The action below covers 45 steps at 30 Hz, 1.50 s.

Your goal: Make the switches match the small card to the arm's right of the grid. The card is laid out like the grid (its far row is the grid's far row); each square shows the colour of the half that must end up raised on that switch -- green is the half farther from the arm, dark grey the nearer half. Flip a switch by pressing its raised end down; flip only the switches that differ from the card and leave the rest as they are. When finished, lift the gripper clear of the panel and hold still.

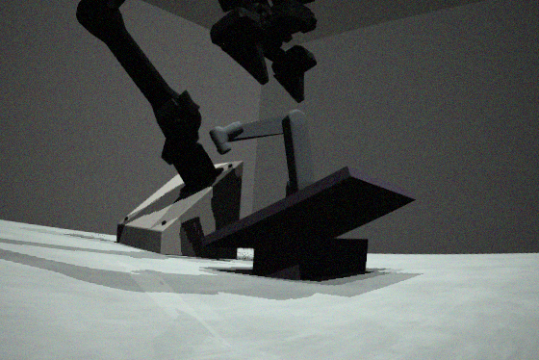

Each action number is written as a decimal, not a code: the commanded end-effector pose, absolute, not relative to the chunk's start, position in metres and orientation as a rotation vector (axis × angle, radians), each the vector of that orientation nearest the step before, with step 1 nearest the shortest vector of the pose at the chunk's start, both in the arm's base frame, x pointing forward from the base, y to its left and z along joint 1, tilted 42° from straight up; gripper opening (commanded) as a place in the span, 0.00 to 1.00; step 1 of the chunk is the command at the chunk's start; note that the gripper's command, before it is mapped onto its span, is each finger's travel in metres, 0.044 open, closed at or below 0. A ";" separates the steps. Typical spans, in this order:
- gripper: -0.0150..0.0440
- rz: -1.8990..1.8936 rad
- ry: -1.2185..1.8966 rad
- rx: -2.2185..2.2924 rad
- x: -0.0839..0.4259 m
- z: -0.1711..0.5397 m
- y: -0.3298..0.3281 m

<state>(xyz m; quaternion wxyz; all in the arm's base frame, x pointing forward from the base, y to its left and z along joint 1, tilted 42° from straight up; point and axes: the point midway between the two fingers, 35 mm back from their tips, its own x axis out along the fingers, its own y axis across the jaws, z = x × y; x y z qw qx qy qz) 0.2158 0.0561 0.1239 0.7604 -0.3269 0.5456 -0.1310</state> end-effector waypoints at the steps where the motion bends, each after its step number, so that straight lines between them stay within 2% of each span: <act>1: 0.89 -0.285 1.188 -0.712 0.218 0.122 0.056; 8: 0.58 -0.298 1.190 -0.723 0.283 0.044 0.045; 15: 0.26 -0.301 1.190 -0.725 0.289 0.036 0.042; 21: 0.25 -0.313 1.213 -0.724 0.303 0.011 0.022; 45: 0.25 -0.313 1.212 -0.724 0.311 -0.006 0.008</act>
